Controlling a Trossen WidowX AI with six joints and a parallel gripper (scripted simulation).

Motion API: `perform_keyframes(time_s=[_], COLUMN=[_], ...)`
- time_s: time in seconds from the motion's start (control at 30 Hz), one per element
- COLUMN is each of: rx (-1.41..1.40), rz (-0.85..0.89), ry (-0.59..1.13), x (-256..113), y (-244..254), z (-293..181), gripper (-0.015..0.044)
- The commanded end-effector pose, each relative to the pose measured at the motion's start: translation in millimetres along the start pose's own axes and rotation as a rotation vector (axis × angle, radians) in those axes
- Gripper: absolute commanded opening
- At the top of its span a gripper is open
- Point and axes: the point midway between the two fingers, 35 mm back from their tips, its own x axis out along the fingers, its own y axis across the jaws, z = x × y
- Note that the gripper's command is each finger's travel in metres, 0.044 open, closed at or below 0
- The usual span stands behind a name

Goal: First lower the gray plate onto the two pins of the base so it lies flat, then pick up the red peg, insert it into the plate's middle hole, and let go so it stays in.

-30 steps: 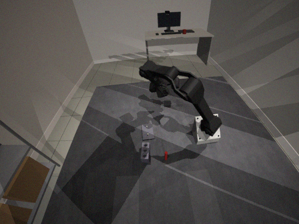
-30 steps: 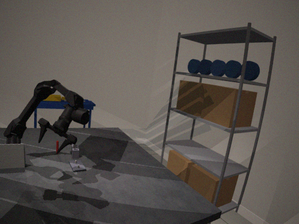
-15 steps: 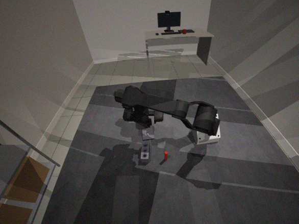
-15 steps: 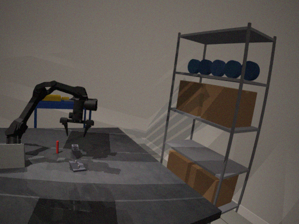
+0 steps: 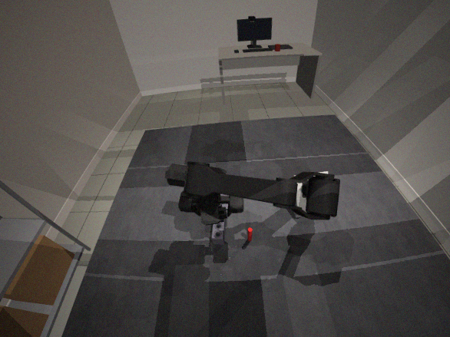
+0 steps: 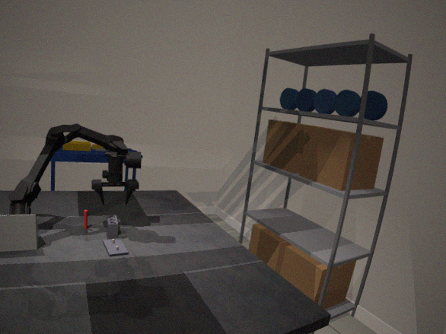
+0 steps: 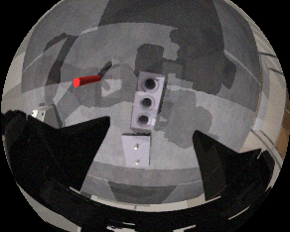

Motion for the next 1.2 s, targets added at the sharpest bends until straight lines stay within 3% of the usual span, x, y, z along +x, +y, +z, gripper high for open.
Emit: perform_keyframes(time_s=[0.0,1.17], rx=[0.005,0.005], rz=[0.031,0.031], ry=[-0.012,-0.013], x=[37,90], y=[6,8], z=[3,6], gripper=[0.044,0.044])
